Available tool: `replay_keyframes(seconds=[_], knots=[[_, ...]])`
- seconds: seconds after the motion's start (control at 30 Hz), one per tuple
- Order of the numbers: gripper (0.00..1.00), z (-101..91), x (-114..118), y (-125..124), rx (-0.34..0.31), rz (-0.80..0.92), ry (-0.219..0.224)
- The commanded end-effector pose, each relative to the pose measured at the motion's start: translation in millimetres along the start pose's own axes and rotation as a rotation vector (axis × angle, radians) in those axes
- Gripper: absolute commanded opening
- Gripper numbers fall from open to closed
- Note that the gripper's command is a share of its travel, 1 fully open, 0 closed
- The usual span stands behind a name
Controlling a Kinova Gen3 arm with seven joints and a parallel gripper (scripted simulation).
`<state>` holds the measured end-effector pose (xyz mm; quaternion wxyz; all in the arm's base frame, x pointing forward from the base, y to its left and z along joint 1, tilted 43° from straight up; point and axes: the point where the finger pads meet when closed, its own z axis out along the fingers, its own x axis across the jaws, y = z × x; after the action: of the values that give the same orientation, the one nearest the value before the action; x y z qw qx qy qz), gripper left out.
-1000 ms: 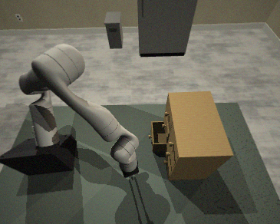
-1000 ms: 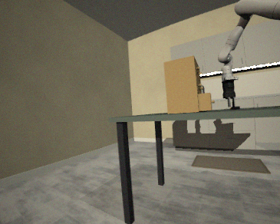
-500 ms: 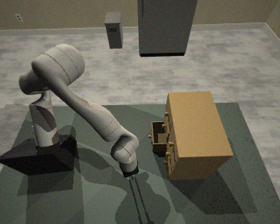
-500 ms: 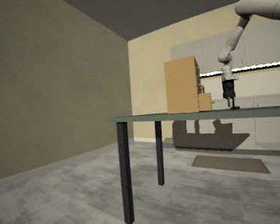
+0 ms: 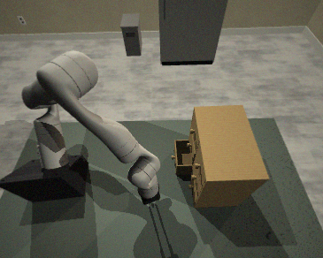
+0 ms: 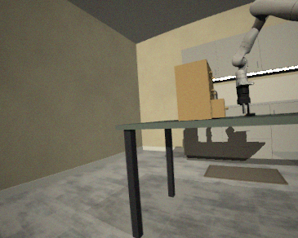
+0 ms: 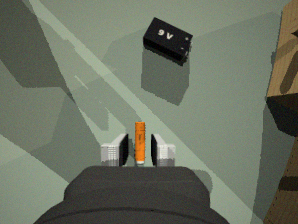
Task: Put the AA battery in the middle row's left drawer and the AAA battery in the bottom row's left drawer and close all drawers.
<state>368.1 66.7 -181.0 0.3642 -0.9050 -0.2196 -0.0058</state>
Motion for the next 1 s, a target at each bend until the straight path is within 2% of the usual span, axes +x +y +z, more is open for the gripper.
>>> replay_keyframes(seconds=[0.0,0.5,0.97], knots=[[0.54,-0.9,0.4,0.7,-0.002,0.0,0.001],[0.54,0.3,0.4,0.7,-0.002,0.0,0.001],[0.54,16.3,0.5,0.7,-0.002,0.0,0.001]])
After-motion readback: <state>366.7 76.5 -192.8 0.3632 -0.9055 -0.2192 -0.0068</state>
